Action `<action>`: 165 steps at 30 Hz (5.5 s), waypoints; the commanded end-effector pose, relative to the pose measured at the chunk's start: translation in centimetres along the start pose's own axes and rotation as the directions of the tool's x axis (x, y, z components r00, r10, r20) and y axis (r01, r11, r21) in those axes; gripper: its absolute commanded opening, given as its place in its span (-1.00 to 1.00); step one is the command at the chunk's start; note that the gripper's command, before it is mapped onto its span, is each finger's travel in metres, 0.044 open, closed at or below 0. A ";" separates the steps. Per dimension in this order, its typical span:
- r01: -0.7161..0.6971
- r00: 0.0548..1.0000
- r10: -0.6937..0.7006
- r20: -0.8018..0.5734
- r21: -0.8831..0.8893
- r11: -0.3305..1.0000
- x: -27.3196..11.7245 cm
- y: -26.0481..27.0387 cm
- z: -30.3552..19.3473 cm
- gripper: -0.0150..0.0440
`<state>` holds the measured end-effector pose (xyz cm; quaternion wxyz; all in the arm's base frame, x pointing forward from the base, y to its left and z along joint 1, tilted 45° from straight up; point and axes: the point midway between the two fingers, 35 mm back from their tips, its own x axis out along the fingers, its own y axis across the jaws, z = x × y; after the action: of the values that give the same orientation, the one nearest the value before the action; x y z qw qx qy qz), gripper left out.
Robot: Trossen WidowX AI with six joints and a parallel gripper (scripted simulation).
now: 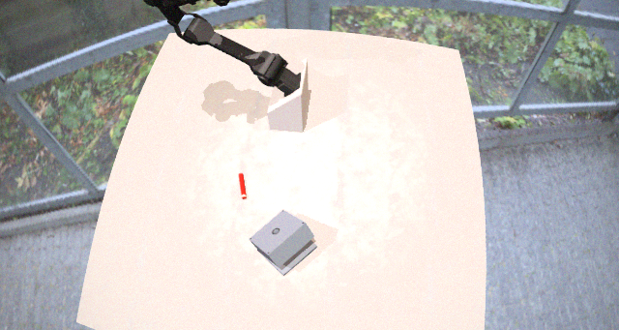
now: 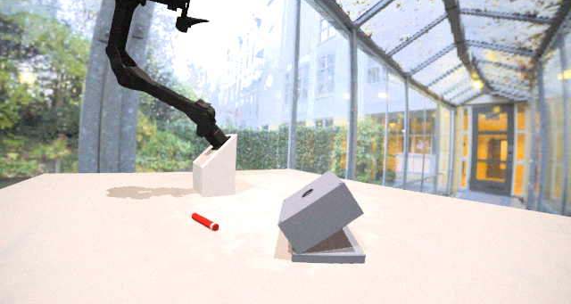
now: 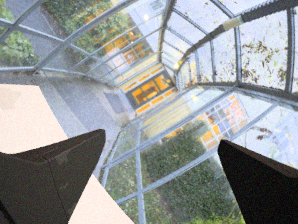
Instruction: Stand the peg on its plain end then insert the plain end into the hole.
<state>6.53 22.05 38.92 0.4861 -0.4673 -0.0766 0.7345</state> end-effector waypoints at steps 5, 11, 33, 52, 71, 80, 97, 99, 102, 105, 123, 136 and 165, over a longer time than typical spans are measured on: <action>0.010 0.999 -0.008 -0.045 0.049 0.999 0.5 -0.6 -1.4 1.00; 0.055 0.985 -0.023 -0.173 0.183 0.981 1.7 -1.9 -5.4 1.00; 0.338 0.807 0.073 -0.586 0.559 0.757 2.7 -2.3 -22.0 1.00; 0.680 0.485 0.318 -0.815 0.580 0.448 -0.5 3.4 -36.4 1.00; 0.929 0.109 0.629 -0.770 0.303 0.210 -6.0 14.8 -45.6 1.00; 0.978 -0.055 0.755 -0.653 0.117 0.172 -8.6 21.3 -47.4 1.00; 0.984 -0.110 0.795 -0.596 0.047 0.171 -9.5 24.8 -48.6 1.00; 0.984 -0.110 0.795 -0.596 0.047 0.171 -9.6 25.0 -48.8 1.00; 0.984 -0.109 0.795 -0.596 0.047 0.170 -9.6 25.4 -49.1 1.00; 0.984 -0.109 0.795 -0.596 0.047 0.170 -9.7 25.8 -49.4 1.00; 0.984 -0.111 0.795 -0.596 0.046 0.172 -10.0 28.1 -51.1 1.00; 0.984 -0.114 0.795 -0.595 0.045 0.175 -10.3 29.8 -52.0 1.00; 0.984 -0.114 0.795 -0.595 0.045 0.175 -10.3 29.8 -52.0 -0.30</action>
<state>27.98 -19.20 -0.19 0.6029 -0.3365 0.6959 -0.1977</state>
